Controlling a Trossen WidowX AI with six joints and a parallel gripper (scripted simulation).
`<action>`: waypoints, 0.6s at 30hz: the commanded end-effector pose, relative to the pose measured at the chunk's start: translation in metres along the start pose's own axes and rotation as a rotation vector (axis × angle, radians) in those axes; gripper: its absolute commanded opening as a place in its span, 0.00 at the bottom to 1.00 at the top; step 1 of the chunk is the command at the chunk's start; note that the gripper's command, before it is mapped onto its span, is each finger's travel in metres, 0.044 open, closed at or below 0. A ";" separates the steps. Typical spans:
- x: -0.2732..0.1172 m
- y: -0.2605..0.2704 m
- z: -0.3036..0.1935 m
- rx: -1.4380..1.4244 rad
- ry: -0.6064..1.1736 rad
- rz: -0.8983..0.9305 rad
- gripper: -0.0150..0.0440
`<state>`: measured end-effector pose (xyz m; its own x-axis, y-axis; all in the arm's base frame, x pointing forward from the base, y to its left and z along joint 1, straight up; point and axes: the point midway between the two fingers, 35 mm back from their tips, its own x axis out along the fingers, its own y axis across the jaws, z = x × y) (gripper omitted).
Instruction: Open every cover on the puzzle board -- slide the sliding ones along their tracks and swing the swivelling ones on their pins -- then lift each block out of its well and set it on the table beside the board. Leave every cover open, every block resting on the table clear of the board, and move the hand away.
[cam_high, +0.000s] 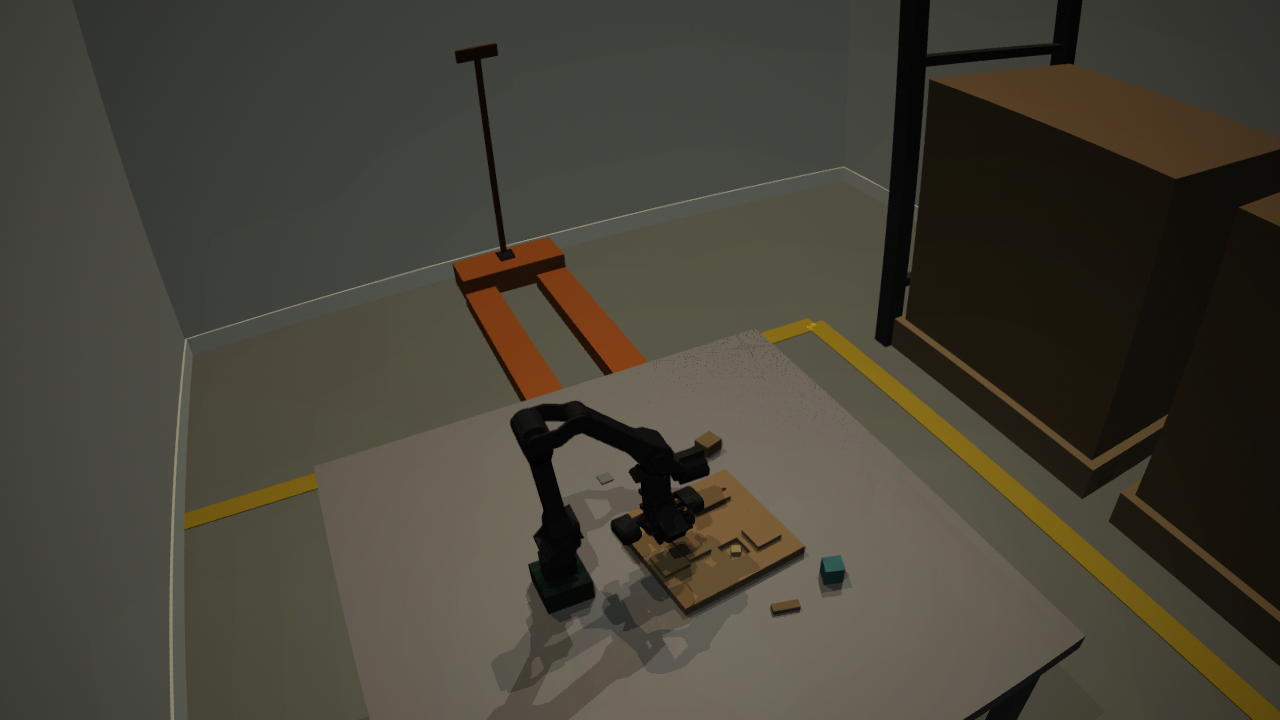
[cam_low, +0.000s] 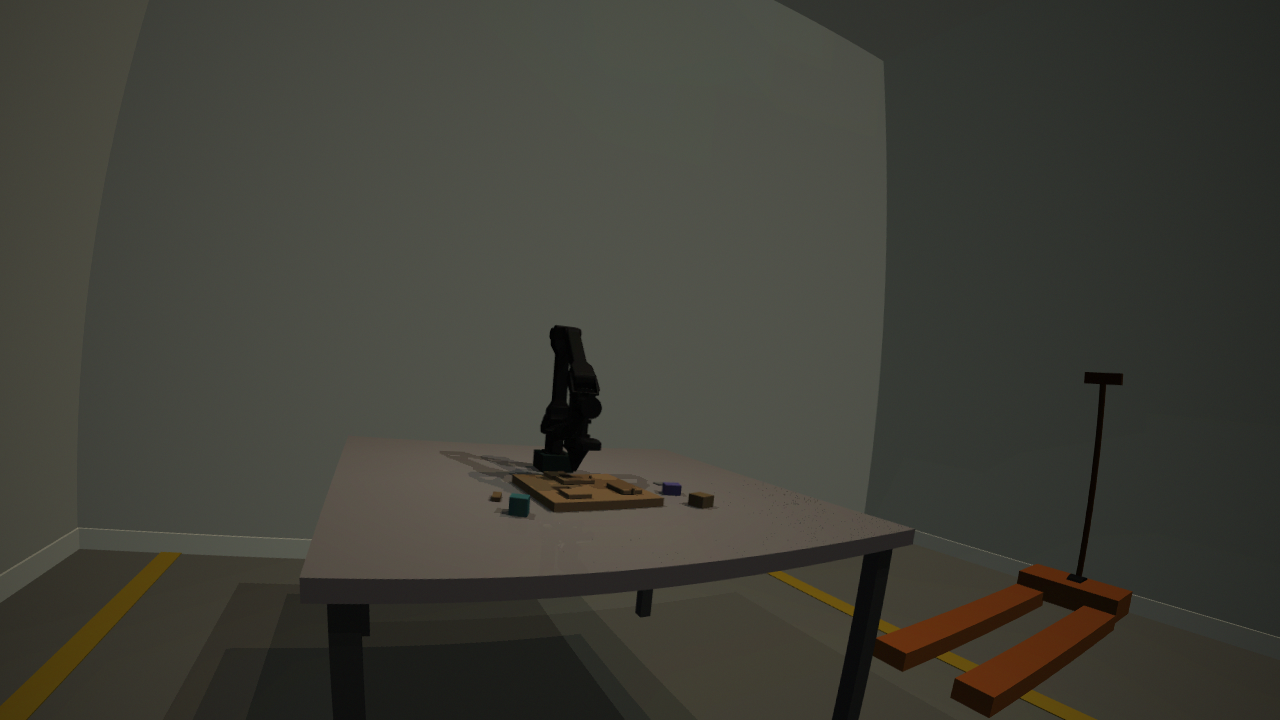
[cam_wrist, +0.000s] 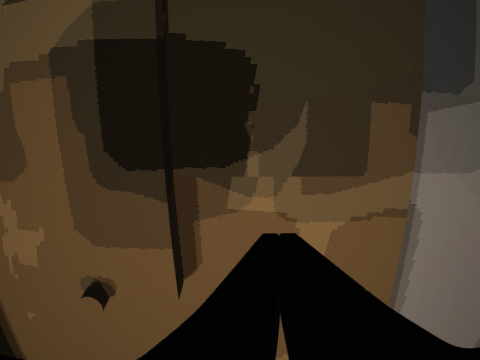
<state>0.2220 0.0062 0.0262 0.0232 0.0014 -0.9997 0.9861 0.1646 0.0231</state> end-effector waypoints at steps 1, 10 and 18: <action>0.006 -0.002 -0.001 0.006 0.005 -0.005 0.25; 0.015 -0.003 -0.001 0.006 0.005 -0.005 0.25; 0.017 -0.003 0.001 0.006 0.004 -0.005 0.25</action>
<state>0.2202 0.0060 0.0105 0.0202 0.0012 -0.9998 0.9864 0.1630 0.0201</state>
